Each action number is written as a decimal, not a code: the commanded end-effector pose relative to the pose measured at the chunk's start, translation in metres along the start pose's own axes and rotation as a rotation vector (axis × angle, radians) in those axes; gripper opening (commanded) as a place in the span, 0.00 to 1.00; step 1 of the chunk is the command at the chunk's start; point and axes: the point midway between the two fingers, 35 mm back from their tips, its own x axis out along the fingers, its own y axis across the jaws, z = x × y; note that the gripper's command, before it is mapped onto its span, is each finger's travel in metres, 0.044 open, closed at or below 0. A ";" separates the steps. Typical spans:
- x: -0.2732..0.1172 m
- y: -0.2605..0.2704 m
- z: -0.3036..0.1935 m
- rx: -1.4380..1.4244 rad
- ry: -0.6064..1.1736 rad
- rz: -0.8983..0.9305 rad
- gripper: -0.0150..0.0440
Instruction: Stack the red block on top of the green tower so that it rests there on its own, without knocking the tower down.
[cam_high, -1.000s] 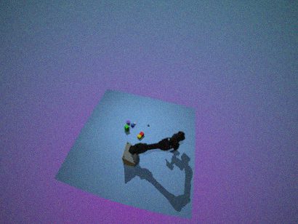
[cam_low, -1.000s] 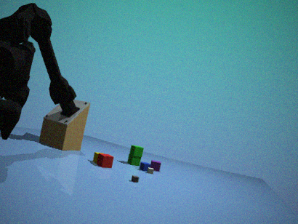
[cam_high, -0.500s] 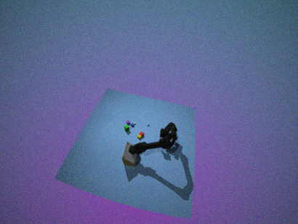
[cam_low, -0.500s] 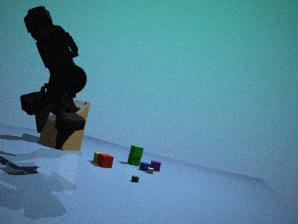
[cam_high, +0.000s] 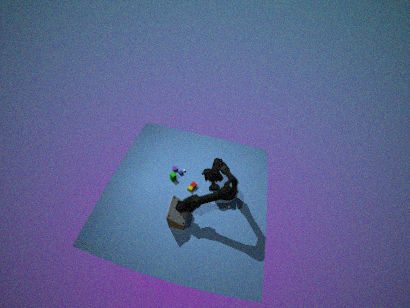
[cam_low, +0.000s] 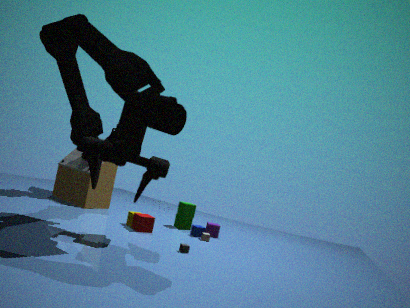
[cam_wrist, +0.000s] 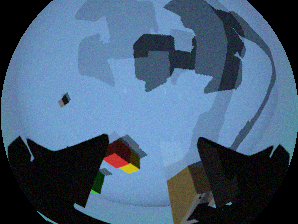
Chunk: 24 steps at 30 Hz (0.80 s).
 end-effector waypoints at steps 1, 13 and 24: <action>-0.001 0.015 -0.021 -0.135 -0.029 0.002 1.00; -0.011 0.052 -0.092 -0.554 -0.163 0.020 1.00; -0.009 0.057 -0.107 -0.639 -0.197 0.022 1.00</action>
